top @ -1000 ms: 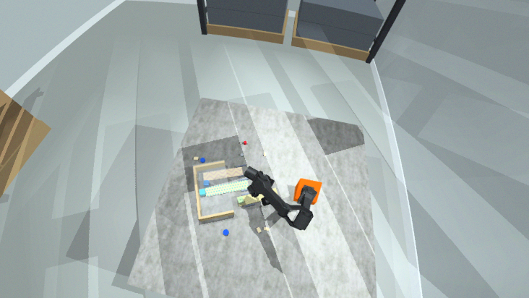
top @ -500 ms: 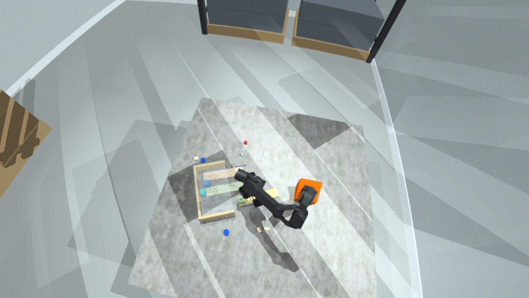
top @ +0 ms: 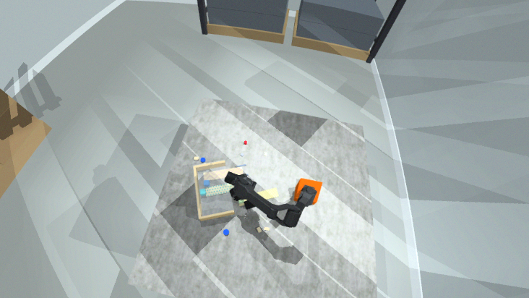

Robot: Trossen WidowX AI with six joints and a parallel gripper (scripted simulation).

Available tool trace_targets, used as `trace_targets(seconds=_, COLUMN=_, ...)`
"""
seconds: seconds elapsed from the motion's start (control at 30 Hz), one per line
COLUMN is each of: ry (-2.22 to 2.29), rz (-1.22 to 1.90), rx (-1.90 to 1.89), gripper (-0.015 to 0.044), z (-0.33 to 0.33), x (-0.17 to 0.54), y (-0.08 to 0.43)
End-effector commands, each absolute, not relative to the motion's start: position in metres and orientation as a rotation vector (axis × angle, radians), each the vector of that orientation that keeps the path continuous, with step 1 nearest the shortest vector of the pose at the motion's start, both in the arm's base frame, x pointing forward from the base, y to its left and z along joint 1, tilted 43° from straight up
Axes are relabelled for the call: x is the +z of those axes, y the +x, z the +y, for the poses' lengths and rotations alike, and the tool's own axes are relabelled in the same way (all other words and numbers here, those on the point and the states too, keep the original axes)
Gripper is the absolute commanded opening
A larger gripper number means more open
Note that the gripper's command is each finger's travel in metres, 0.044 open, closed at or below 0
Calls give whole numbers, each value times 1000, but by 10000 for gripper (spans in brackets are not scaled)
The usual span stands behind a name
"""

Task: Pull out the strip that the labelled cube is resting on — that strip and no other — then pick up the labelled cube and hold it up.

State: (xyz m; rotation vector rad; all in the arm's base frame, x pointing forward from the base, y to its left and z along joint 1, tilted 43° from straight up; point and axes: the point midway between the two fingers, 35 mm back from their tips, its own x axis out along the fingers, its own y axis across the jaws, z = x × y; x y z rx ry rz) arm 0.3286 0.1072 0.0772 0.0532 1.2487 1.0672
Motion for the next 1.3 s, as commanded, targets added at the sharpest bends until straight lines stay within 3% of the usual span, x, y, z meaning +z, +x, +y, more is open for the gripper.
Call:
trace_targets(seconds=0.0, ry=60, rz=1250, rx=1071, gripper=440, z=116, x=85, y=340)
trace_targets(seconds=0.23, ry=60, rz=1249, rx=1071, gripper=440, z=124, x=92, y=352)
trace_targets(seconds=0.5, ry=59, rz=1249, rx=1071, gripper=250, z=131, x=85, y=352)
trace_targets(seconds=1.27, ry=61, rz=1248, rx=1072, gripper=250, z=156, x=57, y=349)
